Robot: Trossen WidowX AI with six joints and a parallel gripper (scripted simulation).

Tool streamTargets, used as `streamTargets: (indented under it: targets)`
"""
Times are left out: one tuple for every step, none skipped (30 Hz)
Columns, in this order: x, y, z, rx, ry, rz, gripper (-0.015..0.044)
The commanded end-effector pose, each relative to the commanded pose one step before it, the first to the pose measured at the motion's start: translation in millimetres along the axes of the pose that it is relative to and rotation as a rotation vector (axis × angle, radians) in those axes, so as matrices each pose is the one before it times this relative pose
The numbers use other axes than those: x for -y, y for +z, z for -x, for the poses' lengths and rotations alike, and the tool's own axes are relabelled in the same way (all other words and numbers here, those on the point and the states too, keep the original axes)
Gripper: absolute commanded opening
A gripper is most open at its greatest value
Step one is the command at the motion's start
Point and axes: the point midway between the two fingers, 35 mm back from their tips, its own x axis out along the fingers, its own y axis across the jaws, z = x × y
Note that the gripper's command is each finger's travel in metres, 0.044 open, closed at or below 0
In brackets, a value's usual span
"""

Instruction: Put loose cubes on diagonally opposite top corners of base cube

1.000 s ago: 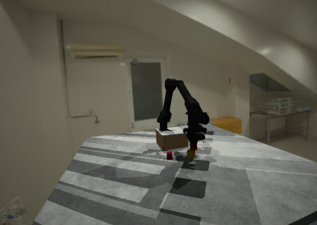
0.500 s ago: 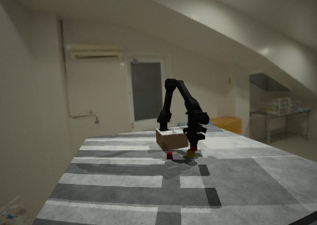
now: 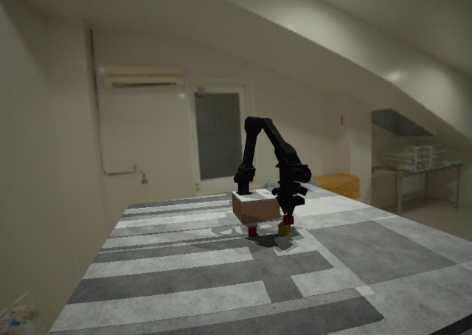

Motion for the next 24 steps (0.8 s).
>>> streamTargets:
  targets:
    - [2.75,1.06,8.1,0.00348,-0.00949,0.0016,0.0205]
    - [0.0,0.0,1.18,0.0,-0.00001,0.0,0.0205]
    - [0.0,0.0,1.17,0.0,-0.00001,0.0,0.0205]
    - [0.0,0.0,1.17,0.0,-0.00001,0.0,0.0205]
    - [0.0,0.0,1.18,0.0,-0.00001,0.0,0.0205]
    - [0.0,0.0,1.17,0.0,-0.00001,0.0,0.0205]
    - [0.0,0.0,1.18,0.0,-0.00001,0.0,0.0205]
    - [0.0,0.0,1.18,0.0,-0.00001,0.0,0.0205]
    - [0.0,0.0,1.18,0.0,-0.00001,0.0,0.0205]
    - [0.0,0.0,1.17,0.0,-0.00001,0.0,0.0205]
    - [0.0,0.0,0.23,0.0,0.0,0.0,0.0205]
    - [0.0,0.0,0.0,0.0,0.0,0.0,0.0205]
    - [0.0,0.0,0.0,0.0,0.0,0.0,0.0205]
    - [0.0,0.0,0.0,0.0,0.0,0.0,0.0205]
    - [0.0,0.0,0.0,0.0,0.0,0.0,0.0205]
    - [0.0,0.0,0.0,0.0,0.0,0.0,0.0205]
    - [-1.68,-1.75,-2.4,-0.00213,0.00522,-0.0154,0.0231]
    - [0.36,-3.21,0.85,-0.00027,-0.00018,-0.037,0.0258]
    - [0.71,-5.33,1.41,-0.00044,-0.00032,-0.0617,0.0265]
    - [1.13,-6.44,1.71,-0.00051,-0.00041,-0.0754,0.0265]
    - [1.45,-6.35,1.69,-0.00047,-0.00044,-0.0754,0.0265]
    - [1.77,-6.23,1.67,-0.00044,-0.00046,-0.0754,0.0265]
    - [2.08,-6.1,1.65,-0.0004,-0.00047,-0.0754,0.0265]
    - [2.38,-5.95,1.64,-0.00037,-0.00049,-0.0754,0.0265]
